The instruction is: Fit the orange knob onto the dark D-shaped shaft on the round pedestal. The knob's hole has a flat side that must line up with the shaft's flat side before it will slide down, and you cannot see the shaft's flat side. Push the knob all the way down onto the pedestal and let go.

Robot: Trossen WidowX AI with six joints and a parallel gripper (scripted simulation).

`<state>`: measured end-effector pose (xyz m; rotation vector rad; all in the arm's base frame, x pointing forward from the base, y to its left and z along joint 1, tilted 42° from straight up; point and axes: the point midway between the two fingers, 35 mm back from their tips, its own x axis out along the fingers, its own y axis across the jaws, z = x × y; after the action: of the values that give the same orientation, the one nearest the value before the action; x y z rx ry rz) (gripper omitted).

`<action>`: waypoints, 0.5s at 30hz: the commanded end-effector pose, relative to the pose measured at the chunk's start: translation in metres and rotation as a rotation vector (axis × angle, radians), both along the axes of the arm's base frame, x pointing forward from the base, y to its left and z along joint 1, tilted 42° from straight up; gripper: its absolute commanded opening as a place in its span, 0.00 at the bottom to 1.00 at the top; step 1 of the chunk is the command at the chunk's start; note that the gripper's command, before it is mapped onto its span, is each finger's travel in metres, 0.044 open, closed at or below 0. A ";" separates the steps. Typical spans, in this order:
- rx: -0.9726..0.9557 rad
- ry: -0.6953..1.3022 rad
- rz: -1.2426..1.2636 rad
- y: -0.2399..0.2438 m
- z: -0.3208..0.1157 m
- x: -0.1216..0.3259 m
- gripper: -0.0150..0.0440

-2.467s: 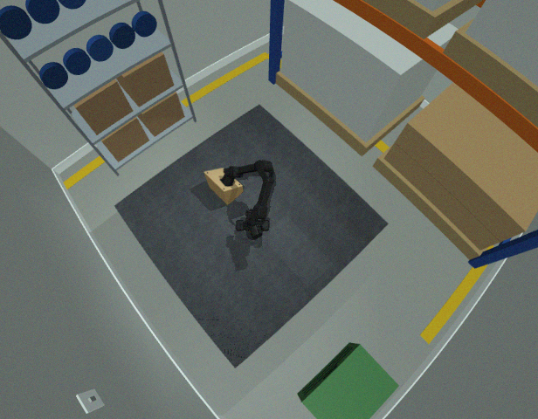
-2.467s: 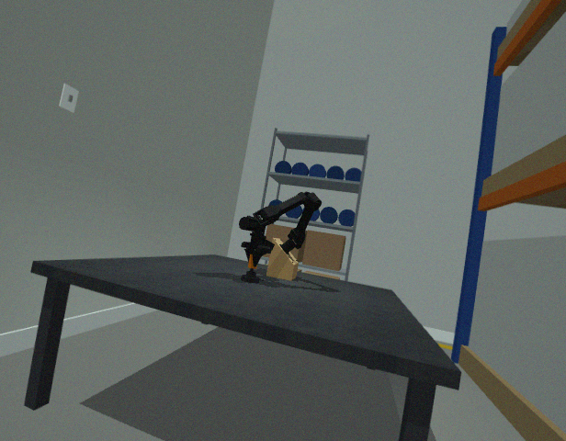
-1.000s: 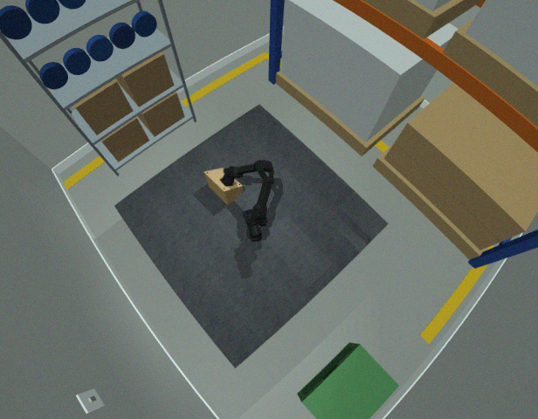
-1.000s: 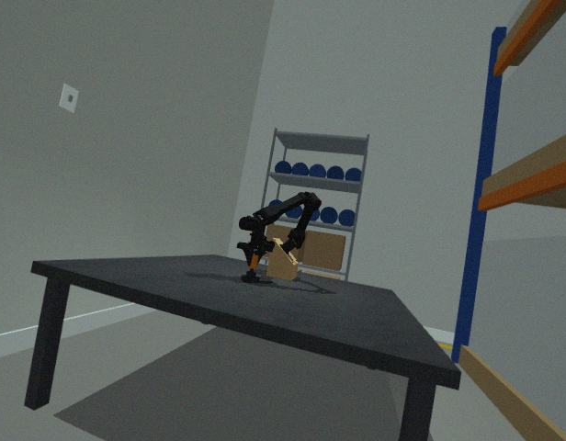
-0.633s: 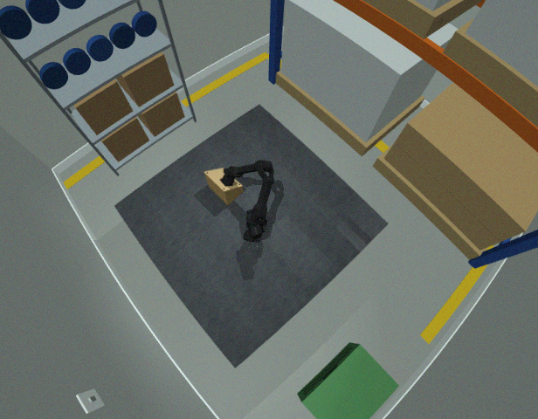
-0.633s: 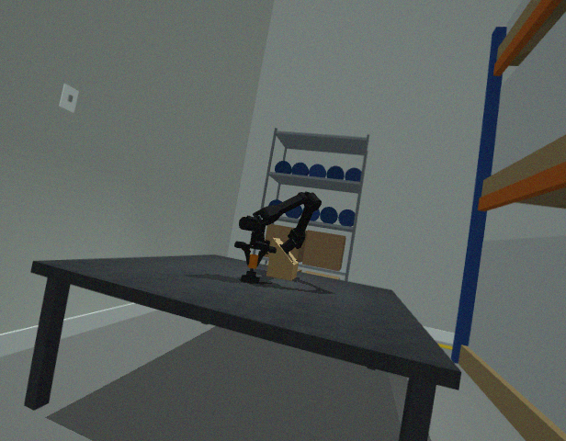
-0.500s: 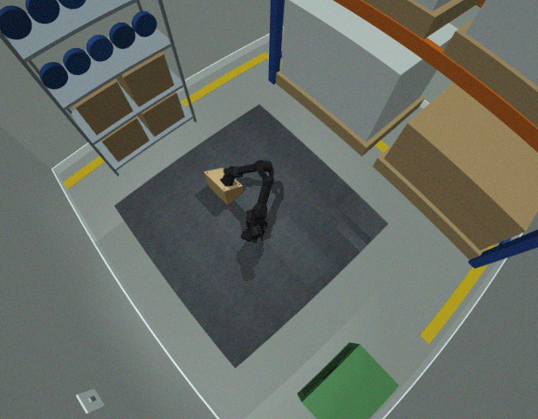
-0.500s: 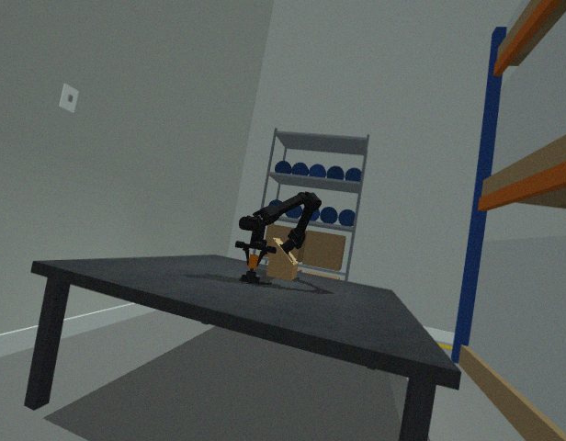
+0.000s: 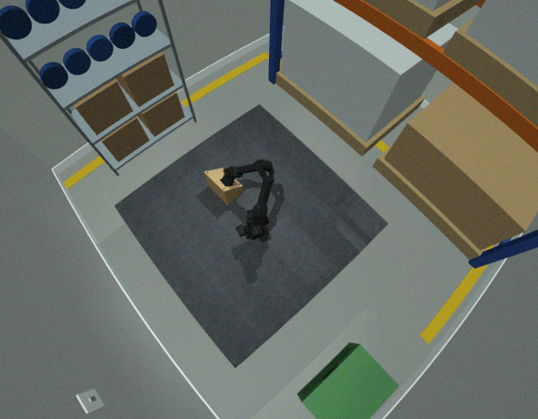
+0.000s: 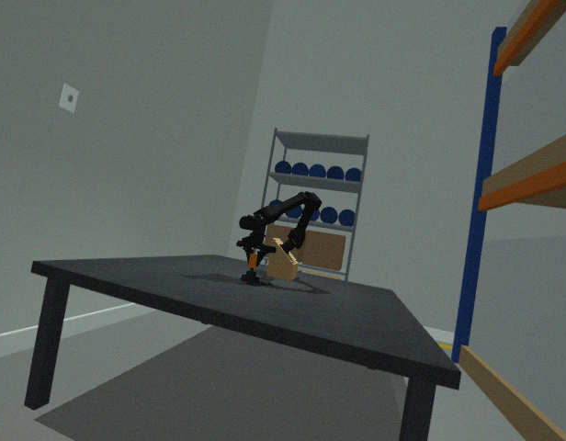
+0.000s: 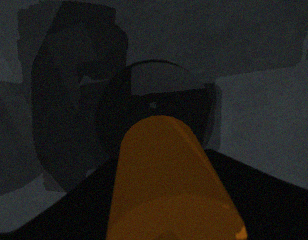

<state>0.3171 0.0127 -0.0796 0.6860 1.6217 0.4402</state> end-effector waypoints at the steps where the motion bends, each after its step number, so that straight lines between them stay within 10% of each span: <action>1: -0.004 0.040 -0.048 0.000 -0.001 -0.001 0.25; 15: -0.004 0.040 -0.048 0.002 -0.003 -0.001 0.25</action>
<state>0.3161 0.0140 -0.0827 0.7300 1.6403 0.3927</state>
